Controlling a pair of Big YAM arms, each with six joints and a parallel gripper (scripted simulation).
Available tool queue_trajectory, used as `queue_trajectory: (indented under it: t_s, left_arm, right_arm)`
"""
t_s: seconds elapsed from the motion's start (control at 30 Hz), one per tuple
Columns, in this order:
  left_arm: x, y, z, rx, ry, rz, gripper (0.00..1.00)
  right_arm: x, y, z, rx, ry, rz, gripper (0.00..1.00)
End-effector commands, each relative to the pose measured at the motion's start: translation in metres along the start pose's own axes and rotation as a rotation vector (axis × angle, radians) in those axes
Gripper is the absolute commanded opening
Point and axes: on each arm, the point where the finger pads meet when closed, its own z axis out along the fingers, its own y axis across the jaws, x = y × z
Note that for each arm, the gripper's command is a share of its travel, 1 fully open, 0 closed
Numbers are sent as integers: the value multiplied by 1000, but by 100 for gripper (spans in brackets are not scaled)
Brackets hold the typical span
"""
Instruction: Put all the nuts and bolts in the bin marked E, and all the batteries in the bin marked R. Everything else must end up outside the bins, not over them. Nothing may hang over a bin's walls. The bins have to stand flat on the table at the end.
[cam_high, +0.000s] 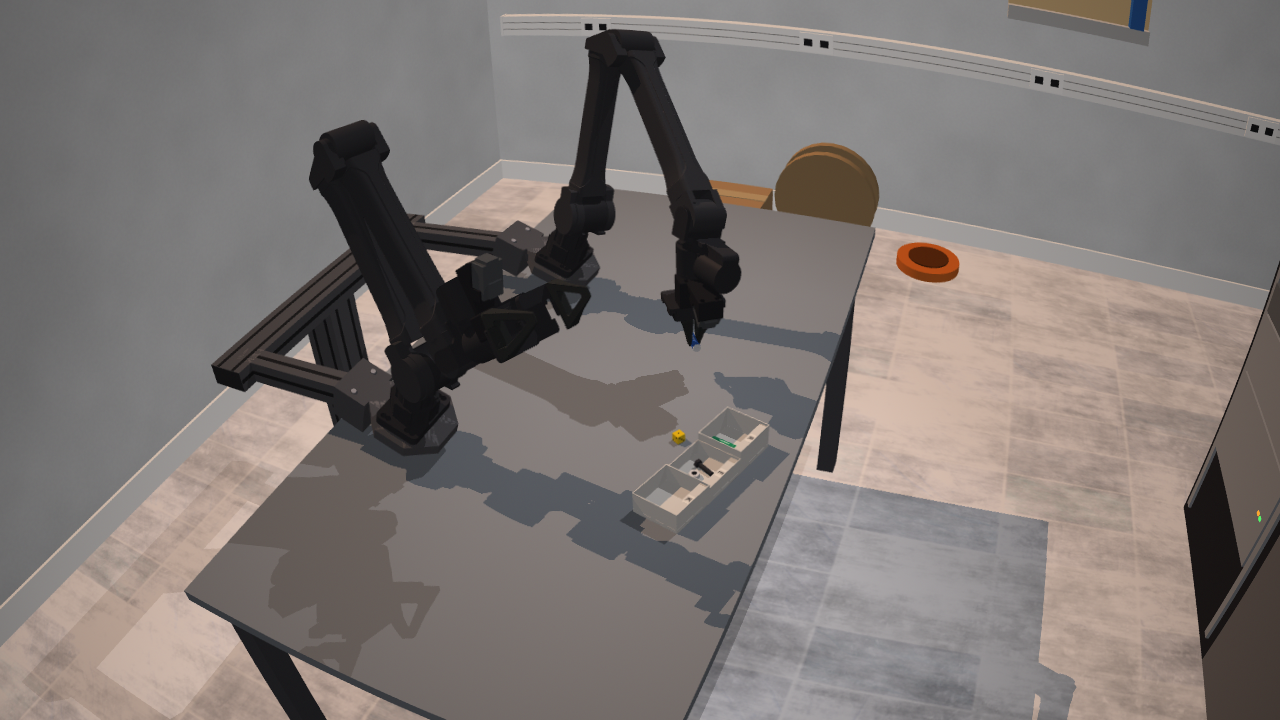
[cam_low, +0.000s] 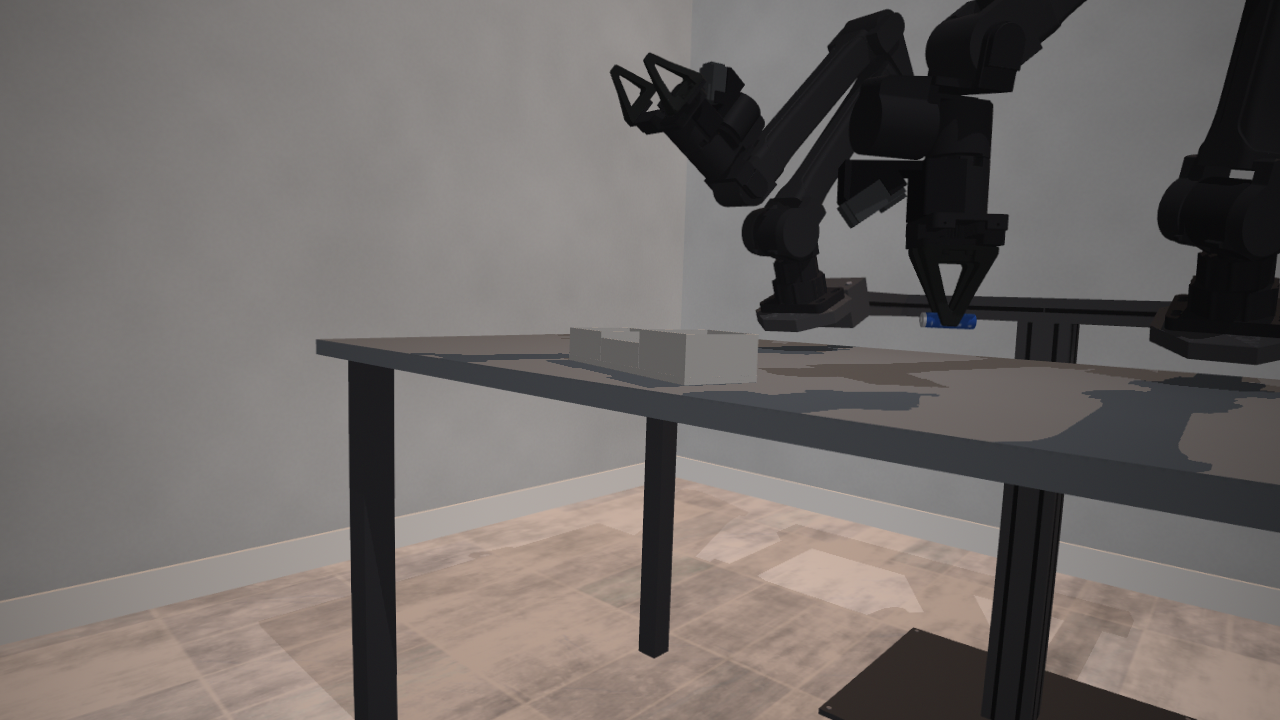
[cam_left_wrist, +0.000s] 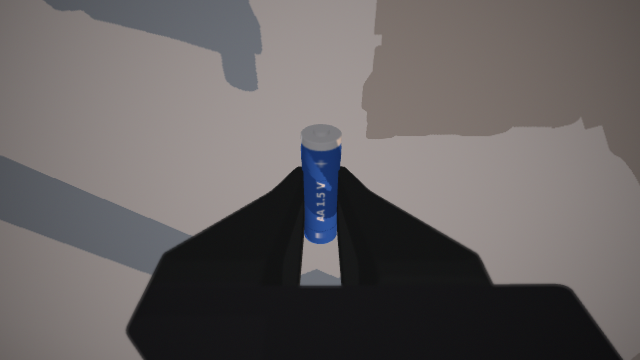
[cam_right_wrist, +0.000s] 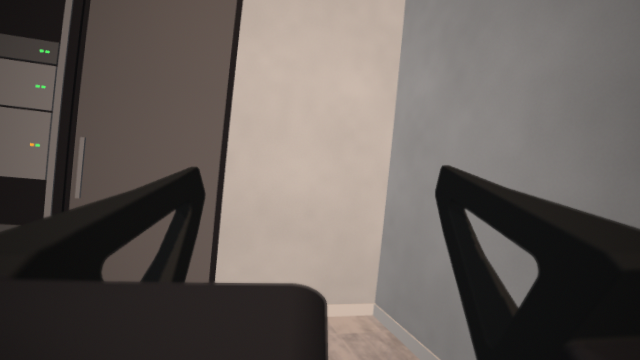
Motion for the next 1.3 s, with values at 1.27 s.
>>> queue_trajectory:
  t_s: [1.27]
  left_arm:
    - [-154,2,-20,-7,-29,-8,9]
  right_arm:
    - [-6,-3,-1,5,-20,-3,100]
